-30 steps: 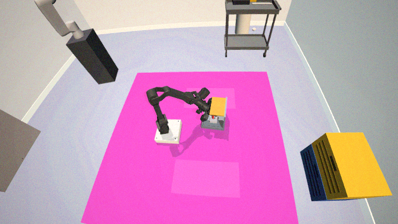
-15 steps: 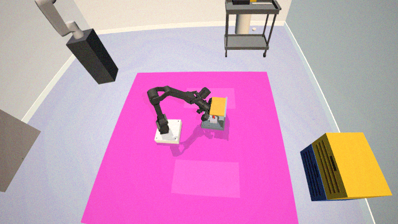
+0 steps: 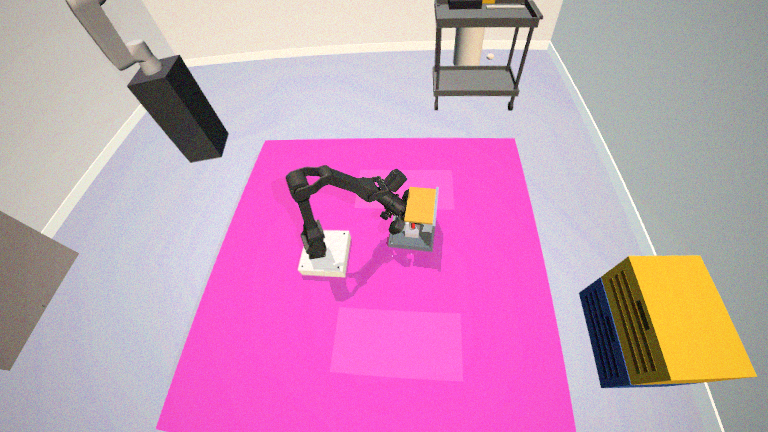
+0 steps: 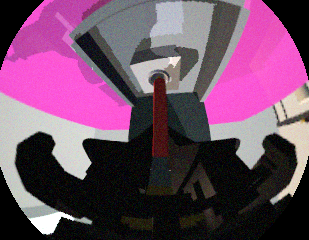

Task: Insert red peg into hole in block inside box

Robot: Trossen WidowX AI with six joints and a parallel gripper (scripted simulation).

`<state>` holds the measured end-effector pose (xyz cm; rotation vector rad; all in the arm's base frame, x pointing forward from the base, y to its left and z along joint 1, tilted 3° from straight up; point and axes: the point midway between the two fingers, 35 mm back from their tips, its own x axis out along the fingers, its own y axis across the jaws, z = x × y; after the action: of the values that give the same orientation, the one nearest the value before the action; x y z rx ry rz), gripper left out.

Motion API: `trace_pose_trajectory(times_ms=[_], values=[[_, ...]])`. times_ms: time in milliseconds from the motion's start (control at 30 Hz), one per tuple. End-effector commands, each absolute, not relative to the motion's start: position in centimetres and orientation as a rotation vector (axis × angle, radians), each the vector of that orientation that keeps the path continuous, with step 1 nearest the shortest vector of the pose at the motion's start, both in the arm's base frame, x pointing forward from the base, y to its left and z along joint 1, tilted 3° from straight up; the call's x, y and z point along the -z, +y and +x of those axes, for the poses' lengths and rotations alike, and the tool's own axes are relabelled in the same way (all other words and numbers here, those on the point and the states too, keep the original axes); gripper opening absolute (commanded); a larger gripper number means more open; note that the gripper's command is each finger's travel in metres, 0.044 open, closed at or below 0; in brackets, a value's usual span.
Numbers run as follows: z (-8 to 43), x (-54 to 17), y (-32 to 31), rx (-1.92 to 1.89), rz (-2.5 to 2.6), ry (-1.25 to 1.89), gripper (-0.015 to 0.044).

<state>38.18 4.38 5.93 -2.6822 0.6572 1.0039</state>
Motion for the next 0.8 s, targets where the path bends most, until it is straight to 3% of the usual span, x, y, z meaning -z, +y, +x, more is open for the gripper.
trace_pose_trajectory(times_ms=[0,767], values=[[37.9,-5.2,4.3,-1.012,-2.683,0.655,0.0000],[38.1,-3.2,4.5,-1.012,-2.683,0.655,0.0000]])
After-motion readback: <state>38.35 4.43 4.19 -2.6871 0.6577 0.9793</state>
